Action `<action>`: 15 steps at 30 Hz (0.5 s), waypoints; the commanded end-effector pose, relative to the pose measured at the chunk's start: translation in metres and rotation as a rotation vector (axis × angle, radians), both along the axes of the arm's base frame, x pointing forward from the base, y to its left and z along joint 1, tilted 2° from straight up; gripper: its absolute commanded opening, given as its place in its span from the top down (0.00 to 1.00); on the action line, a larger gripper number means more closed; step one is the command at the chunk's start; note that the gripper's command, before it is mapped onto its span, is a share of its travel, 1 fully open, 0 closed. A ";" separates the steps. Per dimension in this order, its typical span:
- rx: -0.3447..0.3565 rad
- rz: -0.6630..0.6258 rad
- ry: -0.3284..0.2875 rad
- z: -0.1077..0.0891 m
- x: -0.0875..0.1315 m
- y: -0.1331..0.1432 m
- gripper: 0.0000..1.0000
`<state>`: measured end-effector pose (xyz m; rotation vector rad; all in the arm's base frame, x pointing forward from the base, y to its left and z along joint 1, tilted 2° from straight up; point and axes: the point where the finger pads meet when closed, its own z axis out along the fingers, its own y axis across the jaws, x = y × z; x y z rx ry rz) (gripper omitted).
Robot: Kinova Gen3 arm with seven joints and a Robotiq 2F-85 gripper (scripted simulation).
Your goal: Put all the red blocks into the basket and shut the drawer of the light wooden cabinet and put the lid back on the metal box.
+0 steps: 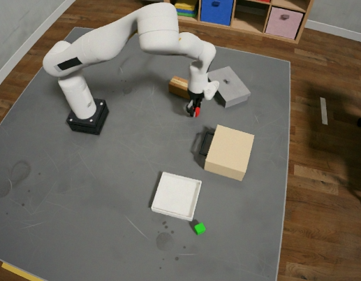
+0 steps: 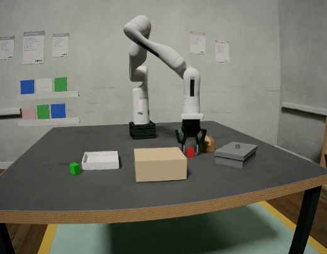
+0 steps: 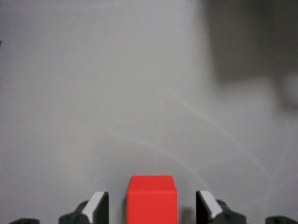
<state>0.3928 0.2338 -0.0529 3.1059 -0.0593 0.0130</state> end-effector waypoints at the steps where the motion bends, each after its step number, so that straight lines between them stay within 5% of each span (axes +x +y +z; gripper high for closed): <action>1: 0.001 0.000 -0.002 -0.004 0.001 0.000 0.41; 15: 0.001 0.000 -0.002 -0.013 0.001 0.000 0.41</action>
